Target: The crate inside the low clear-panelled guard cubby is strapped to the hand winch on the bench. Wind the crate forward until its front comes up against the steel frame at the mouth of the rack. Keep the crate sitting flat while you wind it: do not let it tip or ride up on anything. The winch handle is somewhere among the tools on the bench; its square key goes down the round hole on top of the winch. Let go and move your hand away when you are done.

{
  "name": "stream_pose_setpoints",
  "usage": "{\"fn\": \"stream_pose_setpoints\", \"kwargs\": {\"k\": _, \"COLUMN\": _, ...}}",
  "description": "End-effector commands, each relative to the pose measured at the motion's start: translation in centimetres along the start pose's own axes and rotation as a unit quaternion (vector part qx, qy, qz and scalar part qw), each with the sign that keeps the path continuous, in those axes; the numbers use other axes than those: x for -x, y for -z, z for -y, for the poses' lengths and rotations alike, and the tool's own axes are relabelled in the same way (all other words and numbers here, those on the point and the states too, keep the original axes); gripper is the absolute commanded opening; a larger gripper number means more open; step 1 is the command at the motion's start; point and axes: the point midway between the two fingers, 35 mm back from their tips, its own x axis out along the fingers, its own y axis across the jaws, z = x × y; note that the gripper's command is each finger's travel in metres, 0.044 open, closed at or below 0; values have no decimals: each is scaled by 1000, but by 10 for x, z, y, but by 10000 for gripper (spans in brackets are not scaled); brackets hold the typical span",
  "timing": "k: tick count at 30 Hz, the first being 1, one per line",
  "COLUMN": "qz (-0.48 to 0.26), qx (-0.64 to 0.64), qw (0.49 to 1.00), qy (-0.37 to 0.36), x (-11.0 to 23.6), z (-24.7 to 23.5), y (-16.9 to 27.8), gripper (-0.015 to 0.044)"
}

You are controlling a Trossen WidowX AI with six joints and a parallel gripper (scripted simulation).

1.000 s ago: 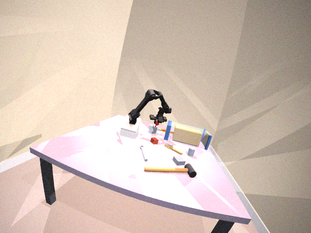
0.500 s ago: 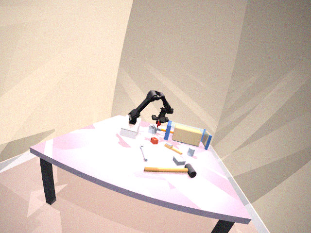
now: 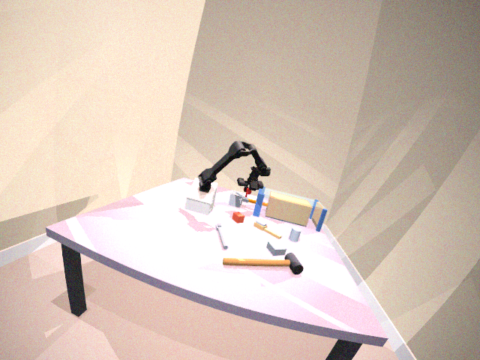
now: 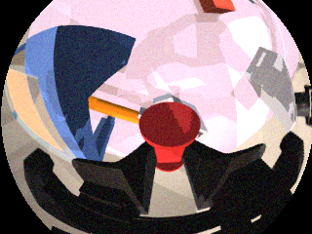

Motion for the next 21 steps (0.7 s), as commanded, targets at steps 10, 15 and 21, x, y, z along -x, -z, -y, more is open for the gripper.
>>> {"fn": "stream_pose_setpoints", "kwargs": {"k": 10, "qz": 1, "qx": 0, "qw": 1000, "qy": -7, "x": -7, "z": -24, "y": 9, "gripper": 0}}
{"fn": "stream_pose_setpoints", "kwargs": {"k": 15, "qz": 0, "qx": 0, "qw": 1000, "qy": -7, "x": -9, "z": -30, "y": 13, "gripper": 0}}
{"fn": "stream_pose_setpoints", "kwargs": {"k": 21, "qz": 0, "qx": 0, "qw": 1000, "qy": -7, "x": -11, "z": -37, "y": 19, "gripper": 0}}
